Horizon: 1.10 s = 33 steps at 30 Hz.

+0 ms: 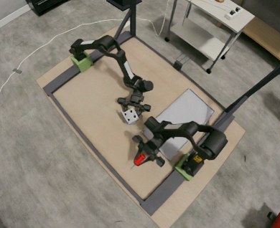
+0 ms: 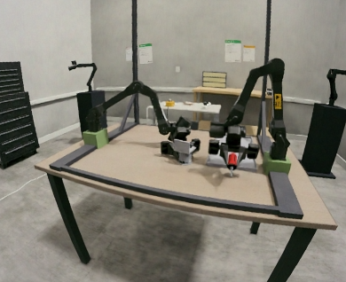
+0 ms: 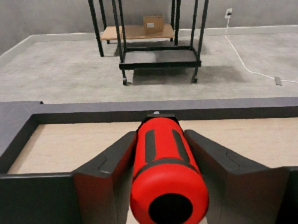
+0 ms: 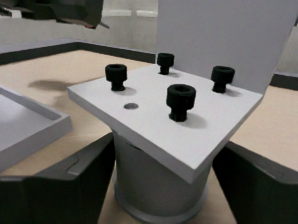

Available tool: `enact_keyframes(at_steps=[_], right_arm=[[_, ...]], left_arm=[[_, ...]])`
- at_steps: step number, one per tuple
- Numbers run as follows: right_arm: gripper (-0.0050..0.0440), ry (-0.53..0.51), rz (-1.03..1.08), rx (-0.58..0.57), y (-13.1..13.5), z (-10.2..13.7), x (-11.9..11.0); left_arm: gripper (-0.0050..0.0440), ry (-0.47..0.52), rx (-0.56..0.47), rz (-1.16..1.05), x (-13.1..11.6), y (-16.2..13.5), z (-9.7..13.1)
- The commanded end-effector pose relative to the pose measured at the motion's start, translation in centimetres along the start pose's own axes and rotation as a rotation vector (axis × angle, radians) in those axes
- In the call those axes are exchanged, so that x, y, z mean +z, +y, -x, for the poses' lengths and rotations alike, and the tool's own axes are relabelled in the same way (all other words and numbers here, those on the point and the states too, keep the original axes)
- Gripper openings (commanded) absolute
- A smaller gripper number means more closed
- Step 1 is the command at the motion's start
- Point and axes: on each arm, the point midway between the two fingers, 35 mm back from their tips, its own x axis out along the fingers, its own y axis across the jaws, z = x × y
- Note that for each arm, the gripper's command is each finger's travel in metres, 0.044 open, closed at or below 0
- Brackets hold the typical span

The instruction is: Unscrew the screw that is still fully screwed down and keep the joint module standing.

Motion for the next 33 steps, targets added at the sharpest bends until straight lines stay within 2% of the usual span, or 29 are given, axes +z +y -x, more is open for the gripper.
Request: enact_keyframes(at_steps=[1, 33], right_arm=[[0.0245, -0.011, -0.036, 0.003, 0.6, -0.1, 1.5], [0.0245, -0.011, -0.036, 0.003, 0.6, -0.1, 1.5]], left_arm=[[0.0130, -0.014, -0.007, 0.013, 0.0, -0.3, 0.0], [0.0130, -0.018, -0.004, -0.004, -2.1, -0.1, -0.8]])
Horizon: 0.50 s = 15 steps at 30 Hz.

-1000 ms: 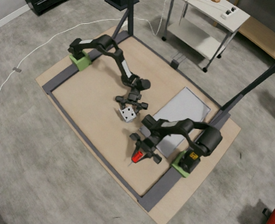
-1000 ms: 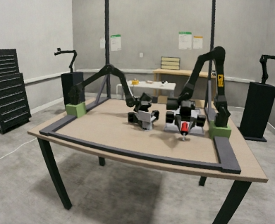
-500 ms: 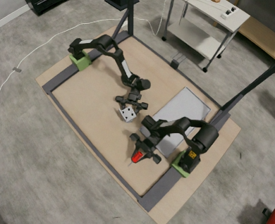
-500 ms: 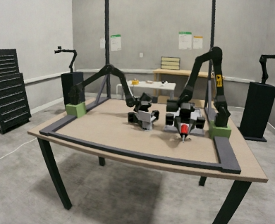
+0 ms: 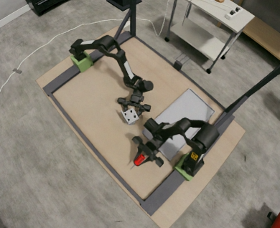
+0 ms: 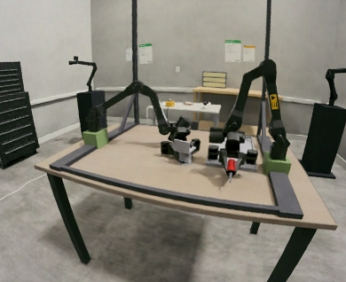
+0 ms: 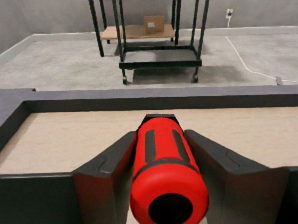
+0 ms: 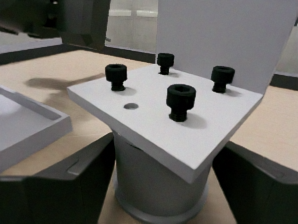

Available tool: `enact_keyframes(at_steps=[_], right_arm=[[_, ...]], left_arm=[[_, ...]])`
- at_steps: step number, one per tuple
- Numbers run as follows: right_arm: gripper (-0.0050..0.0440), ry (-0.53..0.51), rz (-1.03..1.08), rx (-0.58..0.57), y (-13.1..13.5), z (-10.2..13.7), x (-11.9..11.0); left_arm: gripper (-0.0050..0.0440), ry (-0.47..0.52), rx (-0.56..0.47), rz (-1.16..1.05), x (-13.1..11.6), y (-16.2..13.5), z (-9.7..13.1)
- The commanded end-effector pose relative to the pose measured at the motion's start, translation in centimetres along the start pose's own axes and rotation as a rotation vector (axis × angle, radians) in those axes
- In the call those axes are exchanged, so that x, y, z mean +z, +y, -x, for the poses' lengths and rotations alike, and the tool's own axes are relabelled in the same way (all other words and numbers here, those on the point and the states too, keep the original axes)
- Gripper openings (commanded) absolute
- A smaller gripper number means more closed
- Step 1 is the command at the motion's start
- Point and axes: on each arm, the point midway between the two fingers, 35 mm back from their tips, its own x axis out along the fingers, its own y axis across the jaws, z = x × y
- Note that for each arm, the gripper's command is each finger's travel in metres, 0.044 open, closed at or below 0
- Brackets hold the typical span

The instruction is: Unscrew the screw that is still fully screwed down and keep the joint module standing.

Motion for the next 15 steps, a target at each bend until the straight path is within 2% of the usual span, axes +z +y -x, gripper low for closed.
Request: enact_keyframes(at_steps=[1, 15], right_arm=[[0.0245, -0.011, -0.036, 0.003, 0.58, -0.09, 1.51], [0.0245, -0.011, -0.036, 0.003, 0.58, -0.09, 1.51]], left_arm=[[0.0130, -0.010, -0.006, -0.009, -0.15, -0.01, -0.02], [0.0130, -0.006, -0.009, 0.009, -0.82, -0.29, -0.27]])
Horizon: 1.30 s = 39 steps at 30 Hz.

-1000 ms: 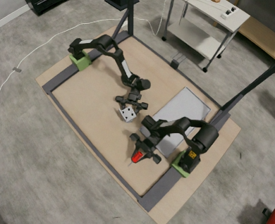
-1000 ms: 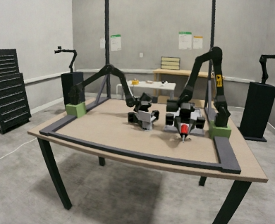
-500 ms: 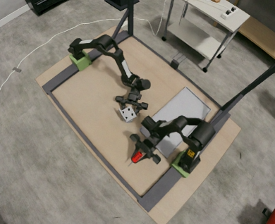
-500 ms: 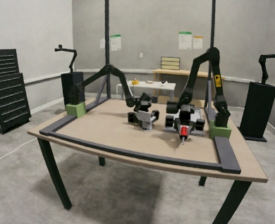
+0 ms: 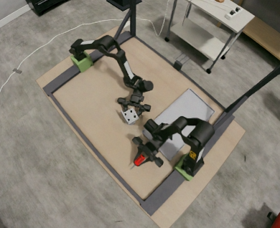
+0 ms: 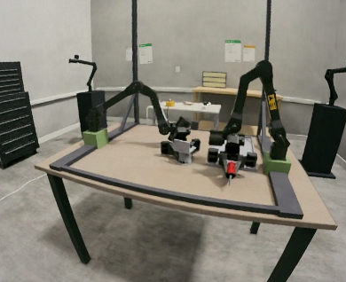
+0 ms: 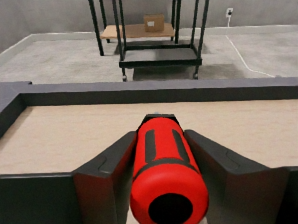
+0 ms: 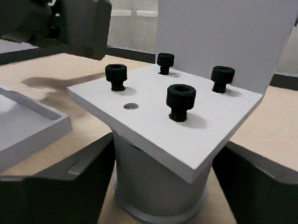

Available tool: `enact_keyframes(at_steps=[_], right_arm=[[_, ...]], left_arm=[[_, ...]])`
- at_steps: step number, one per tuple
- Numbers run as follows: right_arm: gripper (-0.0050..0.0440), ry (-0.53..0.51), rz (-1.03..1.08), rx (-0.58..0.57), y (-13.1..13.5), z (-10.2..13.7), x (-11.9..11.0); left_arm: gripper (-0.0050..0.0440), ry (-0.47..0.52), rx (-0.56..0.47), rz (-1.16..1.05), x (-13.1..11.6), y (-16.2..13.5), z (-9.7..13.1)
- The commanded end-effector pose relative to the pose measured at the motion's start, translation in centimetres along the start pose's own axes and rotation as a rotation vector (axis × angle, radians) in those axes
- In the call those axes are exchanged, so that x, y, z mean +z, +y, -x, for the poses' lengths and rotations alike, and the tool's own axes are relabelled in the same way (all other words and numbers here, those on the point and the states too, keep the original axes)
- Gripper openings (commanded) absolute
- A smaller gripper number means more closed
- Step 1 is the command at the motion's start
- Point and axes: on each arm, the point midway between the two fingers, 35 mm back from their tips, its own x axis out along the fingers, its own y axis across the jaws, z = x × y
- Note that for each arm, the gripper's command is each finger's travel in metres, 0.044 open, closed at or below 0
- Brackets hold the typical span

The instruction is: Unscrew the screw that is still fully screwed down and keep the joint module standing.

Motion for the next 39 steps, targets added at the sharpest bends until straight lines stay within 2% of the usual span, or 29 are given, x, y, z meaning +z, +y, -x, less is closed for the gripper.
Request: enact_keyframes(at_steps=[1, 12, 39], right_arm=[[0.0245, -0.011, -0.036, 0.003, 0.6, -0.1, 1.5], [0.0245, -0.011, -0.036, 0.003, 0.6, -0.1, 1.5], [0.0245, -0.011, -0.036, 0.003, 0.6, -0.1, 1.5]], left_arm=[[0.0130, -0.009, -0.005, -0.007, 0.0, 0.0, 0.0], [0.0130, -0.009, -0.004, -0.007, -1.0, 0.0, -0.4], [0.0130, -0.004, -0.002, 0.001, -1.5, 0.0, -0.6]])
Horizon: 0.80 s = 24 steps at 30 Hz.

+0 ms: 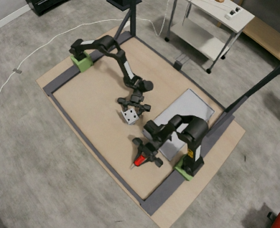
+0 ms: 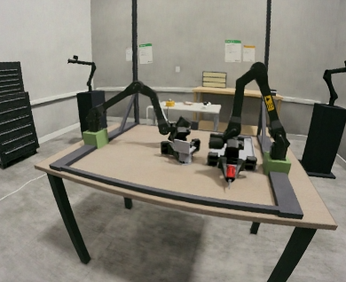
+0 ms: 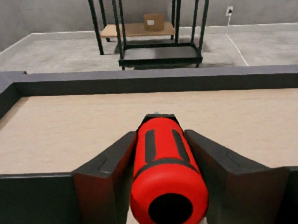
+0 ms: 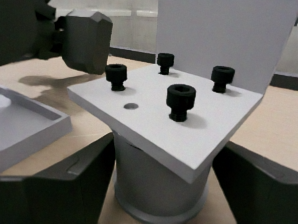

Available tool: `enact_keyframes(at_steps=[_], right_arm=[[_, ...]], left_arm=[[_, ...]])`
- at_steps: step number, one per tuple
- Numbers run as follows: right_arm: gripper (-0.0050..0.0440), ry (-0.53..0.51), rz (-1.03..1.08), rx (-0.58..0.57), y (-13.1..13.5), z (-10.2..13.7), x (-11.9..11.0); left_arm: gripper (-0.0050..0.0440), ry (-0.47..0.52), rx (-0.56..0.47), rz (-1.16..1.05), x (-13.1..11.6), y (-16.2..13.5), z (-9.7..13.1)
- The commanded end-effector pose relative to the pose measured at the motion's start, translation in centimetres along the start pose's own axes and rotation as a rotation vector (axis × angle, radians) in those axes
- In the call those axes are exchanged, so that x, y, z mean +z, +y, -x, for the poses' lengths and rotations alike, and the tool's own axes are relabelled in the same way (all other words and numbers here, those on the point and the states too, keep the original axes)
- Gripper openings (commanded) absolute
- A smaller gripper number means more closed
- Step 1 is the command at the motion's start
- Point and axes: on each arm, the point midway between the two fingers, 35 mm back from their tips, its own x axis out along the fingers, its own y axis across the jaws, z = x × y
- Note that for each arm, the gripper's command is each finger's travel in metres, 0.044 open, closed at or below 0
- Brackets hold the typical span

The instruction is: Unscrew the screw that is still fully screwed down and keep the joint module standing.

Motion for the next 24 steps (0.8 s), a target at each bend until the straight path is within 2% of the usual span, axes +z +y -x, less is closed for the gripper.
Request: enact_keyframes(at_steps=[1, 24], right_arm=[[0.0245, -0.011, -0.036, 0.003, 0.58, -0.09, 1.51], [0.0245, -0.011, -0.036, 0.003, 0.58, -0.09, 1.51]], left_arm=[[0.0130, -0.004, -0.002, 0.005, -0.01, -0.05, -0.04], [0.0130, -0.001, -0.001, 0.010, -0.69, -0.11, -0.29]])
